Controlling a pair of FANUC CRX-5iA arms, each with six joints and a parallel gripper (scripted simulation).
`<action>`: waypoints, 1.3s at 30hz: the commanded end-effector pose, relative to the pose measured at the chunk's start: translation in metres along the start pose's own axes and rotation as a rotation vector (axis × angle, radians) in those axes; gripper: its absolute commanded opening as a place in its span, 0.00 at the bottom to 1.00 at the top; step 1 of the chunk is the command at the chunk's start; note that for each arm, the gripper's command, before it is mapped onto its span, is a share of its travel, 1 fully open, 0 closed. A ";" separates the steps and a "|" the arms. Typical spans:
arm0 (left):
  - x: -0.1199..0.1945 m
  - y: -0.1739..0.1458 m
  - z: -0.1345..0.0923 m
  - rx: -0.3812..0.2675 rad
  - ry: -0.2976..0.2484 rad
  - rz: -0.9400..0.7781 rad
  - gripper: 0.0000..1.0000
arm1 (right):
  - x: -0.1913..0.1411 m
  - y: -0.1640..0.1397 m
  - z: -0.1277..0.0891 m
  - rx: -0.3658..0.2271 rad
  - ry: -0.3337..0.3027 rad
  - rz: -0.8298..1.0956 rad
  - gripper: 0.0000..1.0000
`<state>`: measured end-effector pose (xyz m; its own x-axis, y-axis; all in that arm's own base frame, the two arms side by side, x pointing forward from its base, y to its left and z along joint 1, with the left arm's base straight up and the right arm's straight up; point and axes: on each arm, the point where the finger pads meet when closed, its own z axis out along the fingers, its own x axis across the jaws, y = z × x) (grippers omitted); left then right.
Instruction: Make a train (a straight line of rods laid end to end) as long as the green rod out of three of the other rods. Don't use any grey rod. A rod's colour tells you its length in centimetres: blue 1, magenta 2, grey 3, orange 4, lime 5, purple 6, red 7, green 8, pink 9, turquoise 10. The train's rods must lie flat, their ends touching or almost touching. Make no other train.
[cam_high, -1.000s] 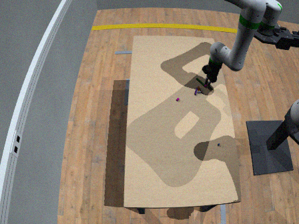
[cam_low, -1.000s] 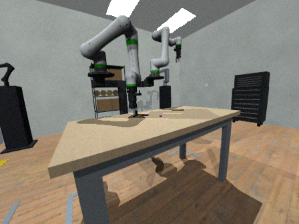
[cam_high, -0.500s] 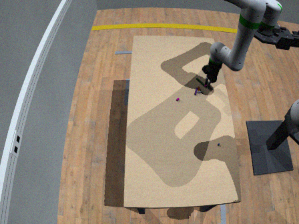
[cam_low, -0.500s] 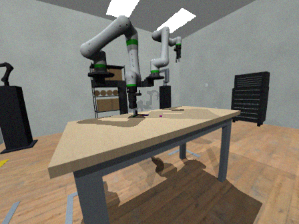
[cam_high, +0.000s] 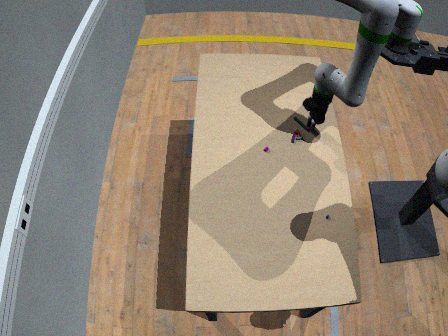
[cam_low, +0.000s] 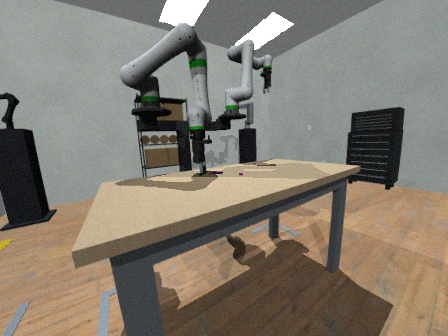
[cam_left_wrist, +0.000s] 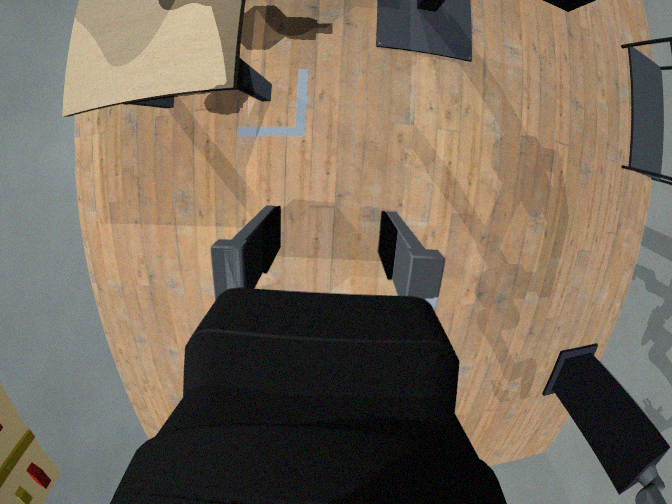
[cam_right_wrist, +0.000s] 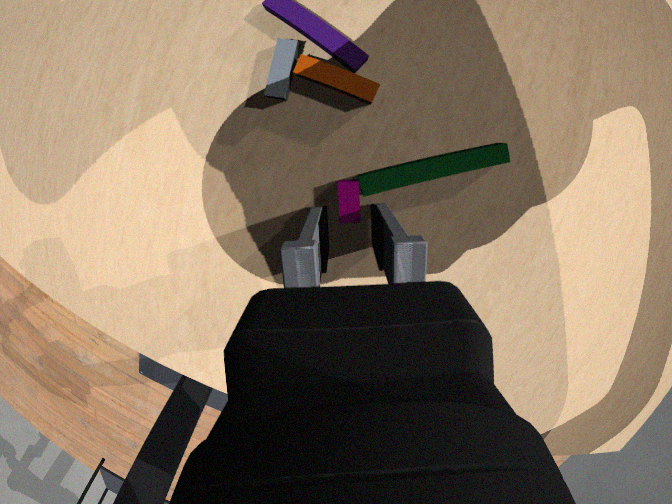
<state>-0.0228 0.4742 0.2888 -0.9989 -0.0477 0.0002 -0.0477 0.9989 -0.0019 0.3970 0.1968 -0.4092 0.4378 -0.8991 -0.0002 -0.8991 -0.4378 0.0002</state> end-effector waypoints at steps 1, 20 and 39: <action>0.000 0.000 -0.001 -0.002 0.000 0.000 1.00 | 0.000 -0.001 0.000 0.001 0.000 0.000 0.54; 0.000 0.000 -0.001 -0.002 0.000 0.000 1.00 | 0.000 -0.001 0.000 0.001 0.000 0.000 0.24; 0.000 0.000 -0.001 -0.002 0.000 0.000 1.00 | 0.000 -0.001 0.000 0.001 0.000 0.000 0.24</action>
<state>-0.0228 0.4742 0.2888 -0.9989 -0.0477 0.0002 -0.0477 0.9989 -0.0019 0.3970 0.1968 -0.4092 0.4378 -0.8991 -0.0002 -0.8991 -0.4378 0.0002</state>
